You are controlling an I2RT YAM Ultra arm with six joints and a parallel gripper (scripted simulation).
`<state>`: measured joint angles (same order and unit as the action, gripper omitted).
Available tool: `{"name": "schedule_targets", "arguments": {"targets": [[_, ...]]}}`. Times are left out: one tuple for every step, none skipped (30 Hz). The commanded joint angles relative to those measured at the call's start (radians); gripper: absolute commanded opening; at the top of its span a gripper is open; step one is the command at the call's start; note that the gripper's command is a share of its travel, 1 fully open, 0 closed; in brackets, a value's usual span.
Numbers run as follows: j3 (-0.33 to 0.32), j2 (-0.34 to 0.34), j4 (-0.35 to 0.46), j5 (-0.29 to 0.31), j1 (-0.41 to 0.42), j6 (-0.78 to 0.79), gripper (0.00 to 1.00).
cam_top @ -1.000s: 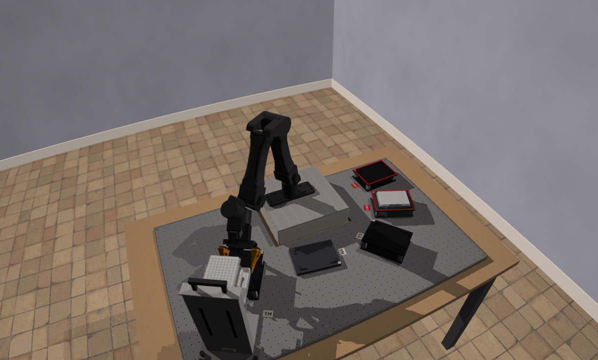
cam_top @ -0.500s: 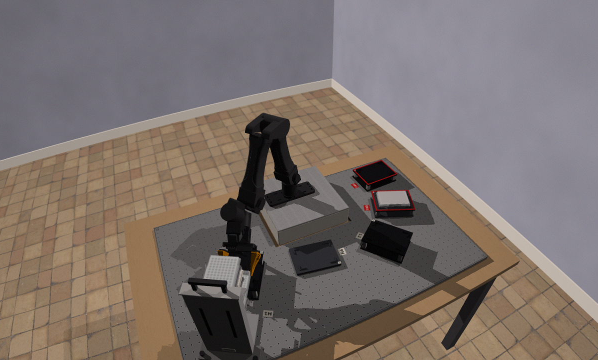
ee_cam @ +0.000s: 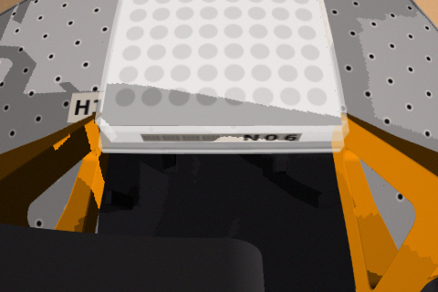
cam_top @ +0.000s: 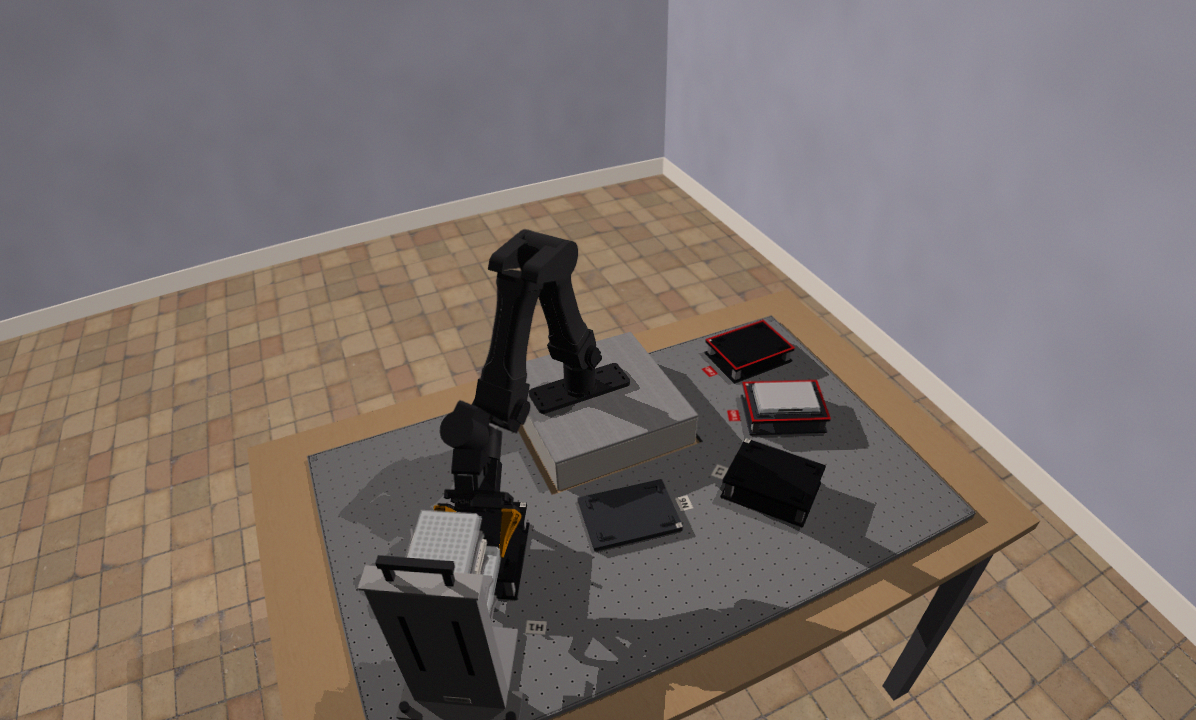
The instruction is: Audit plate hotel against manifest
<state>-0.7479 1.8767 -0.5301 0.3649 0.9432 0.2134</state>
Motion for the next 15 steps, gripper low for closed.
{"name": "schedule_targets", "arguments": {"targets": [[-0.042,0.01,-0.03,0.0,-0.012,-0.009,0.86],[-0.042,0.01,-0.03,0.0,-0.012,-0.009,0.86],[-0.042,0.01,-0.03,0.0,-0.012,-0.009,0.86],[-0.044,-0.021,-0.03,0.001,-0.008,-0.008,0.86],[-0.046,-0.009,-0.03,0.0,-0.011,-0.009,0.86],[-0.046,-0.009,-0.03,0.0,-0.011,-0.009,0.86],[-0.046,-0.008,-0.03,0.001,-0.011,-0.008,0.86],[-0.046,-0.008,-0.03,0.001,-0.011,-0.008,0.86],[-0.046,-0.008,-0.03,0.001,-0.011,-0.008,0.86],[-0.046,-0.008,-0.03,0.001,-0.011,-0.008,0.86],[-0.046,-0.007,-0.03,0.001,-0.011,-0.008,0.86],[-0.046,-0.007,-0.03,0.001,-0.011,-0.008,0.86],[-0.046,-0.007,-0.03,0.001,-0.011,-0.008,0.86],[-0.046,-0.007,-0.03,0.001,-0.011,-0.008,0.86],[-0.046,-0.007,-0.03,0.001,-0.011,-0.008,0.86]]}}
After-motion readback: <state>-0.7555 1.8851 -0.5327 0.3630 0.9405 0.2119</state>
